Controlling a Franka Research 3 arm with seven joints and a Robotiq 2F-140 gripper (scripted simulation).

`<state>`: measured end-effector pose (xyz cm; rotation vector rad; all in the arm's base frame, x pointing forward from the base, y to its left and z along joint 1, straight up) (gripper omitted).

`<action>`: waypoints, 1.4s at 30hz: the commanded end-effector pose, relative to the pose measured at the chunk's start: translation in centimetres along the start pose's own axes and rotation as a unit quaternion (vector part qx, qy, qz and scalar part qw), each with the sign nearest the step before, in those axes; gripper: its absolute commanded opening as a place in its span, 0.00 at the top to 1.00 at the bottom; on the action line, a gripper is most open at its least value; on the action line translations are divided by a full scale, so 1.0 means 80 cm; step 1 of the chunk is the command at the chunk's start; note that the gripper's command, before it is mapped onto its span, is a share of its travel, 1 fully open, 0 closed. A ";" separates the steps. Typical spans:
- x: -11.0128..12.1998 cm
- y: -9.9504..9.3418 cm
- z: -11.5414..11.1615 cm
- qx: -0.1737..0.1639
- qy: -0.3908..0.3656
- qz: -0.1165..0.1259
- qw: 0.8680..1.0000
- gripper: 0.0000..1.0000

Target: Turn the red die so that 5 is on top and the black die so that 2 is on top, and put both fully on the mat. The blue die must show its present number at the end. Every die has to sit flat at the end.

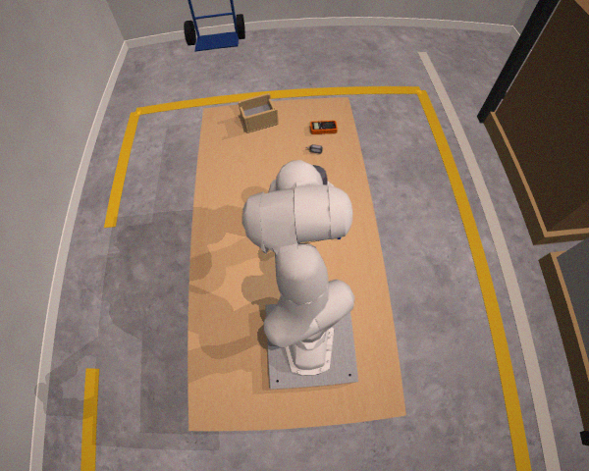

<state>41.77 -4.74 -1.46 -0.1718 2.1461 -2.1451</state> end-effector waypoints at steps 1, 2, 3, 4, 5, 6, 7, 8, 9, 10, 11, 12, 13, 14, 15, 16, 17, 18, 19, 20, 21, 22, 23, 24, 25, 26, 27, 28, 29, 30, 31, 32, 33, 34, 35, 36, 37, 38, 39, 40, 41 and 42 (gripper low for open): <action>0.000 0.000 0.000 0.000 -0.001 0.001 1.000 0.82; 0.000 0.000 0.000 0.000 -0.001 0.001 1.000 0.82; 0.000 0.000 0.000 0.000 -0.001 0.001 1.000 0.82; 0.000 0.000 0.000 0.000 -0.001 0.001 1.000 0.82; 0.000 0.000 0.000 0.000 -0.001 0.001 1.000 0.82; 0.000 0.000 0.000 0.000 -0.001 0.001 1.000 0.82; 0.000 0.000 0.000 0.000 -0.001 0.001 1.000 0.82; 0.000 0.000 0.000 0.000 -0.001 0.001 1.000 0.79; 0.000 0.000 0.000 0.000 -0.001 0.001 1.000 0.79; 0.000 0.000 0.000 0.000 -0.001 0.001 1.000 0.79; 0.000 0.000 0.000 0.000 -0.001 0.001 1.000 0.77; 0.000 0.000 0.000 0.000 -0.001 0.001 1.000 0.77; 0.000 0.000 0.000 0.000 -0.001 0.001 1.000 0.77; 0.000 0.000 0.000 0.000 -0.001 0.001 1.000 0.75; 0.000 0.000 0.000 0.000 -0.001 0.001 1.000 0.75; 0.000 0.000 0.000 0.000 -0.001 0.001 1.000 0.75; 0.000 0.000 0.000 0.000 -0.001 0.001 1.000 0.73; 0.000 0.000 0.000 0.000 -0.001 0.001 1.000 0.73; 0.000 0.000 0.000 0.000 -0.001 0.001 1.000 0.73; 0.000 0.000 0.000 0.000 -0.001 0.001 1.000 0.71; 0.000 0.000 0.000 0.000 -0.001 0.001 1.000 0.71; 0.000 0.000 0.000 0.000 -0.001 0.001 1.000 0.71; 0.000 0.000 0.000 0.000 -0.001 0.001 1.000 0.71; 0.000 0.000 0.000 0.000 -0.001 0.001 1.000 0.71; 0.000 0.000 0.000 0.000 -0.001 0.001 1.000 0.71; 0.000 0.000 0.000 0.000 -0.001 0.001 1.000 0.71; 0.000 0.000 0.000 0.000 -0.001 0.001 1.000 0.71; 0.000 0.000 0.000 0.000 -0.001 0.001 1.000 0.71; 0.000 0.000 0.000 0.000 -0.001 0.001 1.000 0.71; 0.000 0.000 0.000 0.000 -0.001 0.001 1.000 0.71; 0.000 0.000 0.000 0.000 -0.001 0.001 1.000 0.71; 0.000 0.000 0.000 0.000 -0.001 0.001 1.000 0.71; 0.000 -0.001 0.000 0.000 -0.001 0.001 1.000 0.71; 0.000 -0.002 0.000 0.000 -0.001 0.001 1.000 0.71; 0.000 -0.003 0.000 0.000 -0.001 0.001 1.000 0.71; 0.000 -0.006 0.000 0.000 -0.001 0.001 1.000 0.71; 0.000 -0.009 0.000 0.000 -0.001 0.001 1.000 0.71; 0.000 -0.009 0.000 0.000 -0.001 0.001 1.000 0.71; 0.000 -0.009 0.000 0.000 -0.001 0.001 1.000 0.71; 0.000 -0.012 0.000 0.000 -0.001 0.001 1.000 0.71; 0.000 -0.017 0.000 0.000 -0.001 0.001 1.000 0.71; 0.000 -0.021 0.000 0.000 -0.001 0.001 1.000 0.71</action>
Point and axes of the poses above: the point where the finger pads meet when closed, its own y axis out along the fingers, its own x axis across the jaws, z = x × y, the point moved 1 cm from there along -y, back along the fingers, and after that the axes turned 15 degrees about -y, right-handed, at the moved point
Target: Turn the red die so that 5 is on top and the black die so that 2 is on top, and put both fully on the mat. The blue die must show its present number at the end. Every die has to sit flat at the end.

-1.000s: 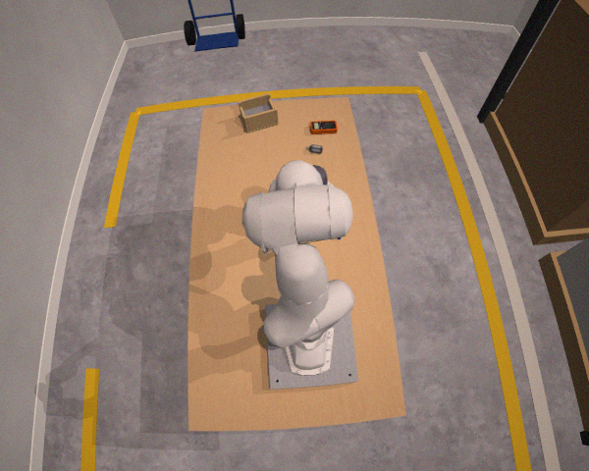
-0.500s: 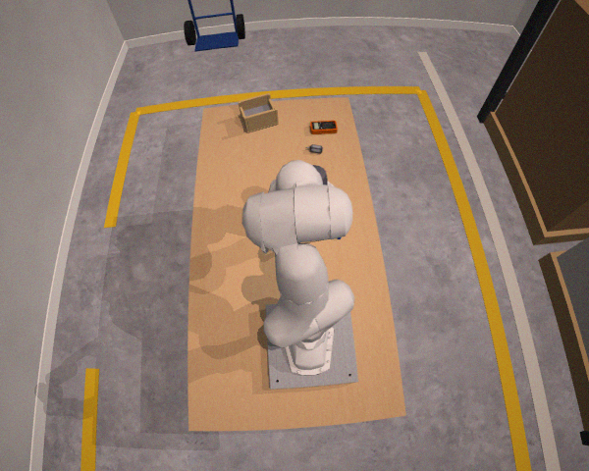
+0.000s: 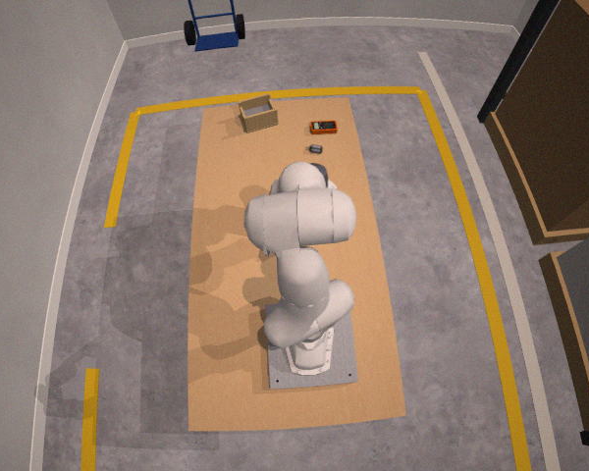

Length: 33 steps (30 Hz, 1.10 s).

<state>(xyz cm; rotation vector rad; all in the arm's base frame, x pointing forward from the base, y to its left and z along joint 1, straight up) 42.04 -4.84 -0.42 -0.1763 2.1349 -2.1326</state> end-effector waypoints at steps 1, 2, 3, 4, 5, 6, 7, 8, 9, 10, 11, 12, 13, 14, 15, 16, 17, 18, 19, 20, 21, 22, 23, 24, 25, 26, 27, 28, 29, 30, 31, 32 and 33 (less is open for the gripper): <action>0.003 -0.014 -0.001 0.000 0.006 -0.004 1.000 0.71; 0.003 -0.020 -0.001 0.000 0.006 -0.004 1.000 0.71; 0.003 -0.026 -0.001 0.000 0.006 -0.004 1.000 0.71; 0.002 -0.033 -0.001 0.000 0.006 -0.004 1.000 0.71; 0.002 -0.040 -0.001 0.000 0.006 -0.004 1.000 0.71; 0.002 -0.047 -0.001 0.000 0.006 -0.004 1.000 0.71; 0.002 -0.054 -0.001 0.000 0.006 -0.004 1.000 0.71; 0.002 -0.061 -0.001 0.000 0.006 -0.004 1.000 0.71; 0.002 -0.067 -0.001 0.000 0.006 -0.004 1.000 0.71; 0.002 -0.073 -0.001 0.000 0.006 -0.004 1.000 0.71; 0.002 -0.079 -0.001 0.000 0.006 -0.004 1.000 0.71; 0.002 -0.084 -0.001 0.000 0.006 -0.004 1.000 0.71; 0.002 -0.084 -0.001 0.000 0.006 -0.004 1.000 0.71; 0.002 -0.084 -0.001 0.000 0.006 -0.004 1.000 0.71; 0.002 -0.088 -0.001 0.000 0.006 -0.004 1.000 0.71; 0.002 -0.092 -0.001 0.000 0.006 -0.004 1.000 0.71; 0.002 -0.095 -0.001 0.000 0.006 -0.004 1.000 0.71; 0.002 -0.097 -0.001 0.000 0.006 -0.004 1.000 0.71; 0.002 -0.098 -0.001 0.000 0.006 -0.004 1.000 0.71; 0.002 -0.099 -0.001 0.000 0.006 -0.004 1.000 0.71; 0.002 -0.099 -0.001 0.000 0.006 -0.004 1.000 0.71; 0.002 -0.099 -0.001 0.000 0.006 -0.004 1.000 0.71; 0.002 -0.099 -0.001 0.000 0.006 -0.004 1.000 0.00; 0.002 -0.099 -0.001 0.000 0.006 -0.004 1.000 0.00; 0.002 -0.099 -0.001 0.000 0.006 -0.004 1.000 0.00; 0.002 -0.099 -0.001 0.000 0.006 -0.004 1.000 0.00; 0.002 -0.099 -0.001 0.000 0.006 -0.004 1.000 0.00; 0.002 -0.099 -0.001 0.000 0.006 -0.004 1.000 0.00; 0.002 -0.099 -0.001 0.000 0.006 -0.004 1.000 0.00; 0.002 -0.099 -0.001 0.000 0.006 -0.004 1.000 0.00; 0.002 -0.099 -0.001 0.000 0.006 -0.004 1.000 0.00; 0.002 -0.099 -0.001 0.000 0.006 -0.004 1.000 0.00; 0.002 -0.099 -0.001 0.000 0.006 -0.004 1.000 0.00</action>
Point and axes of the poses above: the point where the finger pads meet when closed, its own y axis out along the fingers, its own x axis across the jaws, z = x × y, the point moved 1 cm from there along -y, back along the fingers, and after that the axes turned 15 degrees about -y, right-handed, at the moved point
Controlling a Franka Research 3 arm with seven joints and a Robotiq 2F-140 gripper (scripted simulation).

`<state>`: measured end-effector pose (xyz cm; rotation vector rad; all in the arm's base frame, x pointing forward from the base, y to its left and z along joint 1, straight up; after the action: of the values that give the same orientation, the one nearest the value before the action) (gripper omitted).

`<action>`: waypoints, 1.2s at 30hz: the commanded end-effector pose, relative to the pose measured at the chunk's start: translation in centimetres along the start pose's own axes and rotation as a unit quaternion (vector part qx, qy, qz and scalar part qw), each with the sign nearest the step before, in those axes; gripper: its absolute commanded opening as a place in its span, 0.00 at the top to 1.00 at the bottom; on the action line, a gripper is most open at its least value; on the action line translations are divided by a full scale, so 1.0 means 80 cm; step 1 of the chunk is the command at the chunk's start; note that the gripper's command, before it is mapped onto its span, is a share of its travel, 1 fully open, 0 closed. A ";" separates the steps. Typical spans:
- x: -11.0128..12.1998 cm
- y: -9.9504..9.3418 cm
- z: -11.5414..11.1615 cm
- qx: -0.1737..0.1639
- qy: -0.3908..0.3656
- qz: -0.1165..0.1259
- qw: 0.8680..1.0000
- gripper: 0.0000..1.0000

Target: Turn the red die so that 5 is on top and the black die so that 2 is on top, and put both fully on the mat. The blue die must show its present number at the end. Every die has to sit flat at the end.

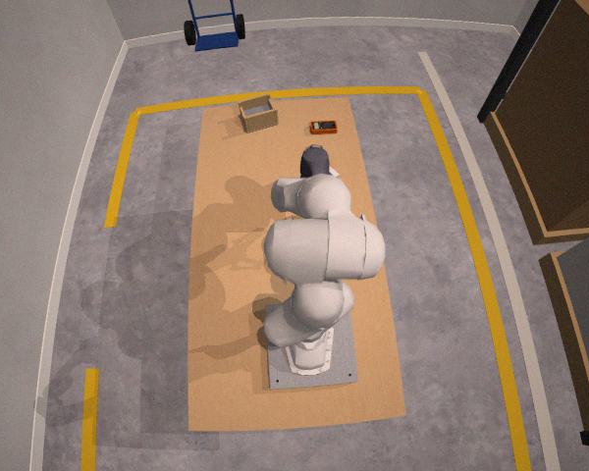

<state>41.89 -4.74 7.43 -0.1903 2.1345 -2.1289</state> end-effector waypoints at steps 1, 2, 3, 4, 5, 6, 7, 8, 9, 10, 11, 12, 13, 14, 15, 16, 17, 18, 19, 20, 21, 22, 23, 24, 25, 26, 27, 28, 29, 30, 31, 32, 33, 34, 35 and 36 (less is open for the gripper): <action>0.001 -0.001 0.000 0.001 0.010 -0.001 1.000 0.00; 0.001 -0.001 0.000 0.001 0.010 -0.001 1.000 0.00; 0.001 -0.001 0.000 0.001 0.010 -0.001 1.000 0.00; 0.001 -0.001 0.000 0.001 0.010 -0.001 1.000 0.00; 0.001 -0.001 0.000 0.001 0.010 -0.001 1.000 0.00; 0.001 -0.001 0.000 0.001 0.010 -0.001 1.000 0.00; 0.001 -0.001 0.000 0.001 0.010 -0.001 1.000 0.00; 0.001 -0.001 0.000 0.001 0.010 -0.001 1.000 0.00; 0.001 -0.001 0.000 0.001 0.010 -0.001 1.000 0.00; 0.001 -0.001 0.000 0.001 0.010 -0.001 1.000 0.00; 0.001 -0.001 0.000 0.001 0.010 -0.001 1.000 0.00; 0.001 -0.002 0.000 0.001 0.010 -0.001 1.000 0.00; 0.001 -0.003 0.000 0.001 0.010 -0.001 1.000 0.00; 0.001 -0.003 0.000 0.001 0.010 -0.001 1.000 0.00; 0.001 -0.003 0.000 0.001 0.010 -0.001 1.000 0.00; 0.001 -0.004 0.000 0.001 0.010 -0.001 1.000 0.00; 0.001 -0.006 0.000 0.001 0.010 -0.001 1.000 0.00; 0.001 -0.008 0.000 0.001 0.010 -0.001 1.000 0.00; 0.001 -0.010 0.000 0.001 0.010 -0.001 1.000 0.00; 0.001 -0.014 0.000 0.001 0.010 -0.001 1.000 0.00; 0.001 -0.017 0.000 0.001 0.010 -0.001 1.000 0.00; 0.000 -0.022 0.000 0.001 0.010 -0.001 1.000 0.00; 0.000 -0.026 0.000 0.001 0.010 -0.001 1.000 0.00; 0.000 -0.031 0.000 0.001 0.010 -0.001 1.000 0.00; 0.000 -0.036 0.000 0.001 0.010 -0.001 1.000 0.00; 0.000 -0.042 0.000 0.001 0.010 -0.001 1.000 0.00; 0.000 -0.047 0.000 0.001 0.010 -0.001 1.000 0.00; 0.000 -0.053 0.000 0.001 0.010 -0.001 1.000 0.00; 0.000 -0.058 0.000 0.001 0.010 -0.001 1.000 0.00; 0.000 -0.063 0.000 0.001 0.010 -0.001 1.000 0.00; 0.000 -0.063 0.000 0.001 0.010 -0.001 1.000 0.00; 0.000 -0.063 0.000 0.001 0.010 -0.001 1.000 0.00; 0.000 -0.068 0.000 0.001 0.010 -0.001 1.000 0.00; 0.000 -0.073 0.000 0.001 0.010 -0.001 1.000 0.00; 0.000 -0.077 0.000 0.001 0.010 -0.001 1.000 0.00; 0.000 -0.080 0.000 0.001 0.010 -0.001 1.000 0.00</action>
<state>42.59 -4.66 13.20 -0.1646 2.1272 -2.1195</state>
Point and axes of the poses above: the point where the finger pads meet when closed, its own y axis out along the fingers, its own x axis across the jaws, z = x × y, the point moved 1 cm from there along -y, back along the fingers, and after that the axes turned 15 degrees about -y, right-handed, at the moved point
